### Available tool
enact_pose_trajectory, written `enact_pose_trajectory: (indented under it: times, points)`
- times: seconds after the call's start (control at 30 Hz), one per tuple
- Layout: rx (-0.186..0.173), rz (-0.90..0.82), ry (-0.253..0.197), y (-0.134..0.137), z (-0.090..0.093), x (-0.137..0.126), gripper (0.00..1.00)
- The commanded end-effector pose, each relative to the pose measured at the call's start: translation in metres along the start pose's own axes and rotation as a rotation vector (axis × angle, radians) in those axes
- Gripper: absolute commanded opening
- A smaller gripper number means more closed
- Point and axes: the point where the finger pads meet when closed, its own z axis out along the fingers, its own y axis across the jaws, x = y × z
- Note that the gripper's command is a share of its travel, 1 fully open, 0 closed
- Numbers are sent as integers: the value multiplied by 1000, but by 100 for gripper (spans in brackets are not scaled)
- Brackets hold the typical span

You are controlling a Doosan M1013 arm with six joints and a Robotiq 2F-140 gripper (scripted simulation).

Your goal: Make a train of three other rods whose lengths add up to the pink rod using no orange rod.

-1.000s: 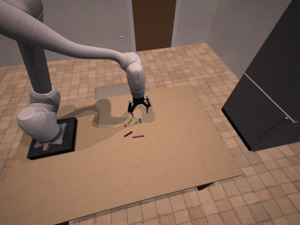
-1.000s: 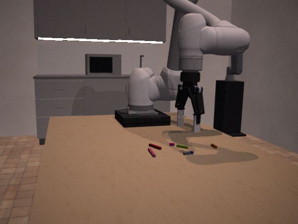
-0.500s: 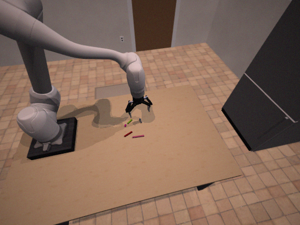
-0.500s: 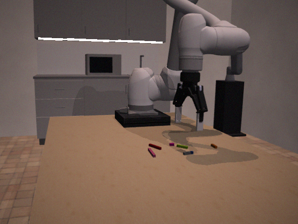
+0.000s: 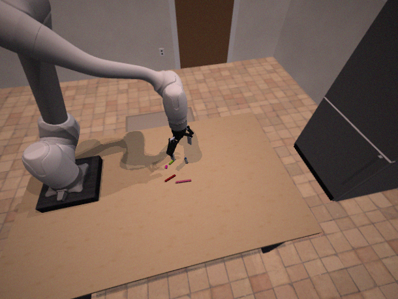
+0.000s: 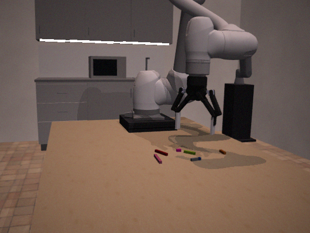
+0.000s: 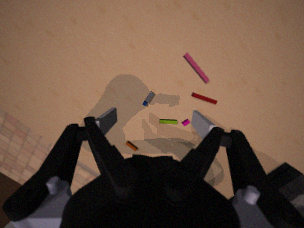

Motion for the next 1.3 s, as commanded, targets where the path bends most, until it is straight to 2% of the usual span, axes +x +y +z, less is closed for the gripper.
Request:
enact_pose_trajectory:
  times: [0.0,0.2,0.27,0.3,0.77,0.83,0.9,1.1,1.27]
  points:
    - [9,-167,-8,4,1,-5,100]
    - [10,-413,-7,11,4,-14,100]
    - [10,-413,-7,11,4,-14,100]
    - [10,-519,-6,13,5,-17,100]
    - [12,-1076,-3,29,11,-36,100]
    - [12,-1076,-3,29,11,-36,100]
    - [12,-1219,-3,33,12,-41,100]
    - [13,-1452,-1,39,15,-49,100]
    - [13,-1551,-1,42,16,-52,100]
